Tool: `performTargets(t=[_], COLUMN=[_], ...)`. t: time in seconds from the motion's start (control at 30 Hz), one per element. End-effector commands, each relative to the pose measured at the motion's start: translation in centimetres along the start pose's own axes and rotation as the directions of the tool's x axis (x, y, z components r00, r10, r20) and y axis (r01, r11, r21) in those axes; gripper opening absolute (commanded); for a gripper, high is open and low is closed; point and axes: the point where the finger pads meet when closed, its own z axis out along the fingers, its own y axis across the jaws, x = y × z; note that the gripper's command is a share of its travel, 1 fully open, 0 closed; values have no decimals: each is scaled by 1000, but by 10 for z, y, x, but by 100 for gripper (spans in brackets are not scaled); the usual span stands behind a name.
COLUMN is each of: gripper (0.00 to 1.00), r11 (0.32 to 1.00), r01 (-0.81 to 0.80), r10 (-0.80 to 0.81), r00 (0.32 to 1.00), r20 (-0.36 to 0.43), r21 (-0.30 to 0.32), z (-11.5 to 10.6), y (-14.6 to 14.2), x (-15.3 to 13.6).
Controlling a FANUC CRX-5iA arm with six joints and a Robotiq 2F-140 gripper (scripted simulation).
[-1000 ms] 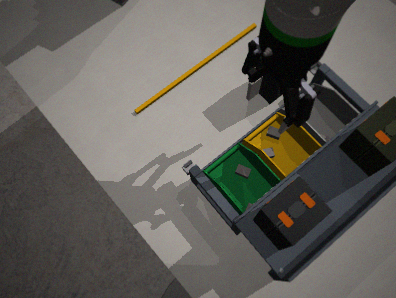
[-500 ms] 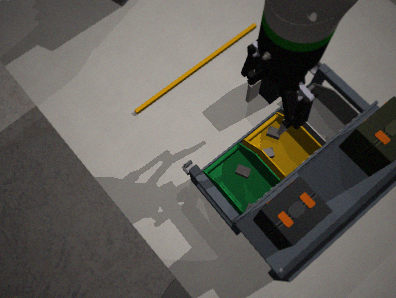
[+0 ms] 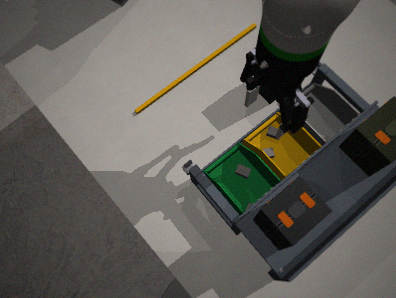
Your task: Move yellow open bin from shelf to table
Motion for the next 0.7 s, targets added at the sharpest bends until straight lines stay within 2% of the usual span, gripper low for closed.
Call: performTargets(t=[0.0,0.07,0.67], gripper=[57,57,57], r11=[1000,1000,1000], r01=[0,0,0], r10=[0,0,0], r00=[1000,1000,1000], r20=[0,0,0], r21=[0,0,0], z=[24,42,42], y=[1,1,2], x=[0,0,0])
